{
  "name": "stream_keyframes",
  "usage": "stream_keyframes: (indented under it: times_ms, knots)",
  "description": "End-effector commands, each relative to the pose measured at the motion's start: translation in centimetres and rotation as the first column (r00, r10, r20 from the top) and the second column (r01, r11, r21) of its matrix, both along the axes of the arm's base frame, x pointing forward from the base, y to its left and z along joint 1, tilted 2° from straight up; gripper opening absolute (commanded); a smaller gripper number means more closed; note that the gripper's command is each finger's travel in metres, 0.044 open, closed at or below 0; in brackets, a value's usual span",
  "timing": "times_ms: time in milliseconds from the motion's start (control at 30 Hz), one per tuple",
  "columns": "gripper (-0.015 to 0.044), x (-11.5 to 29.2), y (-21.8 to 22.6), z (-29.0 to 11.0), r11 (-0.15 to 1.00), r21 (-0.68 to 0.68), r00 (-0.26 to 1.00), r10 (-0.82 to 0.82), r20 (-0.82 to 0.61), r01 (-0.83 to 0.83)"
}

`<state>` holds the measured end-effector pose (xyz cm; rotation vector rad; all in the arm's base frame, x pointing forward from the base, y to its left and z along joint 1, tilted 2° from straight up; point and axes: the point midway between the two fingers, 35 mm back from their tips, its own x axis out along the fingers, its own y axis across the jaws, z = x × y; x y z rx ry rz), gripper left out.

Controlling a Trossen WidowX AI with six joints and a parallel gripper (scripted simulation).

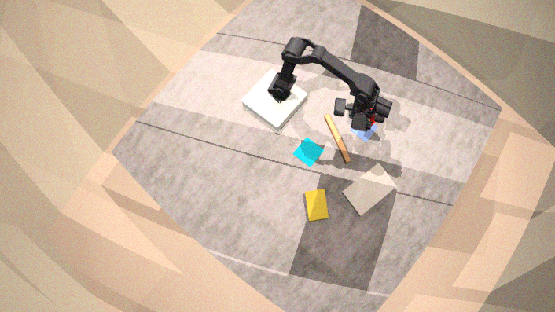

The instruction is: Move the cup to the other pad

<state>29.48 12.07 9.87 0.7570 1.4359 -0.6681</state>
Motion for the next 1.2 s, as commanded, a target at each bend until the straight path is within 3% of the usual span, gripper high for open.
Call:
stream_keyframes:
  times_ms: [0, 1167]
  knots:
    - [0.0000, 0.0, 0.0, 0.0, 1.000, 0.000, 1.000, 0.000, -0.001, 0.000]
    - [0.0000, -2.0, -6.4, -0.3, 1.000, -0.003, 1.000, 0.003, 0.001, -0.003]
